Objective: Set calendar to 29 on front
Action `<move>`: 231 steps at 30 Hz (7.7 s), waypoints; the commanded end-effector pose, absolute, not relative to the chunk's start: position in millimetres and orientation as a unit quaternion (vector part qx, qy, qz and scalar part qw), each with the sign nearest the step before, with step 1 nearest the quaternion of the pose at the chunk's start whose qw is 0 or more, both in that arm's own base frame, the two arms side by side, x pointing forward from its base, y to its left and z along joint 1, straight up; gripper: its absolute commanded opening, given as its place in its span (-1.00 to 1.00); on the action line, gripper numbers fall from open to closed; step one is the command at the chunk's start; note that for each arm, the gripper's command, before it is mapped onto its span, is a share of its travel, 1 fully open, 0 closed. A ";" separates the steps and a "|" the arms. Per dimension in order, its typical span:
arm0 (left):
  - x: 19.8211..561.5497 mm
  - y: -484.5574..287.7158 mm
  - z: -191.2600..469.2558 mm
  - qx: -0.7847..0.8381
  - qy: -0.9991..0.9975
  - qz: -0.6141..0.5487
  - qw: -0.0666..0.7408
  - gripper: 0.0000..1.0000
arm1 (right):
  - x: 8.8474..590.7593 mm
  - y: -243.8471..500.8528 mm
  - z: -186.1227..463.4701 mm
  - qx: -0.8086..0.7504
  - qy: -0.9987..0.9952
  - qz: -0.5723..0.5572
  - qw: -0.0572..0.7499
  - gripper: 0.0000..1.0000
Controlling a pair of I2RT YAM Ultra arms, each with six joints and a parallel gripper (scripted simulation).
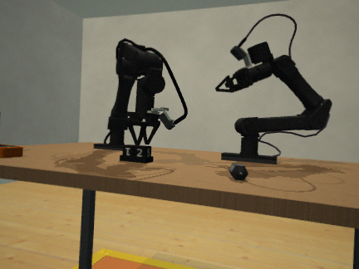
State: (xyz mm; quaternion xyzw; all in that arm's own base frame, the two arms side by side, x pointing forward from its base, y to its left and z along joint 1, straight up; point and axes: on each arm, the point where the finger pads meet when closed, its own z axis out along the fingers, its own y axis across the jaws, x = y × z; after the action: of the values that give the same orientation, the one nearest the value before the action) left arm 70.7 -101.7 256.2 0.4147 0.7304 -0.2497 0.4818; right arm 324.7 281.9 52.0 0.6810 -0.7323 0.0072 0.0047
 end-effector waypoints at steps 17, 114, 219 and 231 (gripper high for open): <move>71.6 -99.3 266.2 0.406 0.726 -0.254 0.493 1.00 | 319.7 291.7 30.2 0.685 -0.729 0.000 -0.006 0.28; 158.8 -258.6 155.7 0.432 0.713 -0.270 0.482 1.00 | 341.6 120.2 52.0 0.683 -0.729 0.025 -0.042 -0.30; 159.4 -260.0 161.8 0.429 0.710 -0.271 0.488 1.00 | 322.1 102.1 32.8 -0.507 -0.862 -0.005 0.005 -0.30; 159.4 -260.0 161.8 0.429 0.710 -0.271 0.488 1.00 | 325.6 105.1 29.7 -0.507 -0.862 -0.017 -0.005 -0.30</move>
State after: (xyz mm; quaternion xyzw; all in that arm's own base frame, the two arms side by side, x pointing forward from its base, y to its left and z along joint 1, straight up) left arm 158.1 -257.7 154.7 0.4312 0.7172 -0.2650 0.4790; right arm 313.2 104.6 21.5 -0.4981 -0.8669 0.0045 0.0151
